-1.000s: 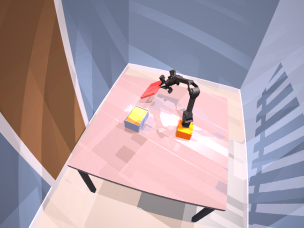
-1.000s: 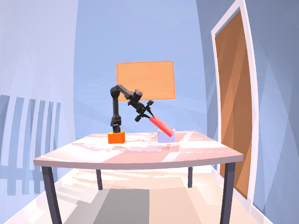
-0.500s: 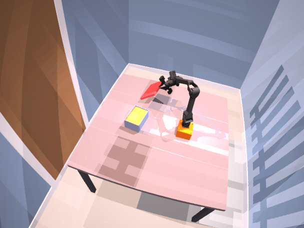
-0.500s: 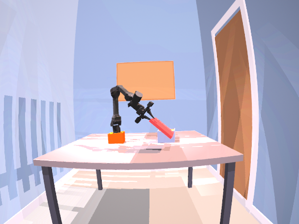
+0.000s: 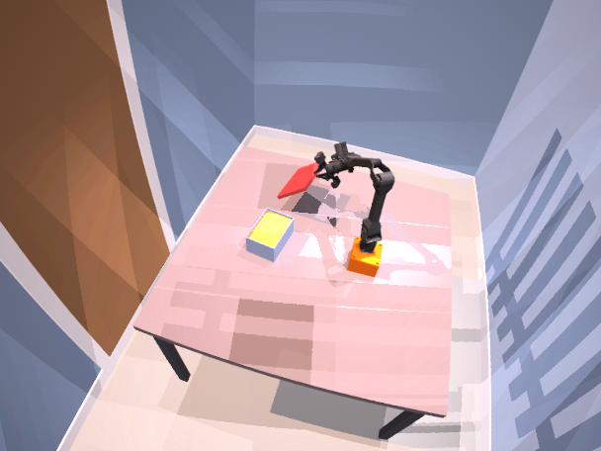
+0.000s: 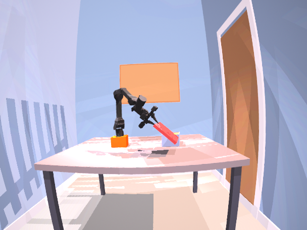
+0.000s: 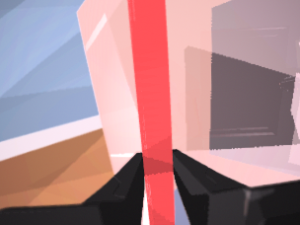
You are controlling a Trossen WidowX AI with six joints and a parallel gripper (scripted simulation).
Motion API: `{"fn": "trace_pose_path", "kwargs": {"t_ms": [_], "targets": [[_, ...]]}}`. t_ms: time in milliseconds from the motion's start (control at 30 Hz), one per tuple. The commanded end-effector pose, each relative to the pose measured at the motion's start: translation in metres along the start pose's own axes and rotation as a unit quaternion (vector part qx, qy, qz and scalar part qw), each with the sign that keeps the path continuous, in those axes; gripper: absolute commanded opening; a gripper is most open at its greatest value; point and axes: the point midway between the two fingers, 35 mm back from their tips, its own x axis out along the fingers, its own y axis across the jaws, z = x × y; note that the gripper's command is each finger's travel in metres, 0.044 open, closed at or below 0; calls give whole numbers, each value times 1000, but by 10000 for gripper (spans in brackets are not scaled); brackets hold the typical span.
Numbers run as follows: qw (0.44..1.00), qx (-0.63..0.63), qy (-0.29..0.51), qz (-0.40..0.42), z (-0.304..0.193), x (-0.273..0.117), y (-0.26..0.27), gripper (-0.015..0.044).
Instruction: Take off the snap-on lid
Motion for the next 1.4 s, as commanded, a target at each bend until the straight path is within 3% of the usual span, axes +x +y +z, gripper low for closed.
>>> {"fn": "trace_pose_path", "kwargs": {"t_ms": [0,1367], "targets": [[1000,-3,4,4,0,3,-2,0],[1000,-3,4,4,-1,24,-27,0]]}}
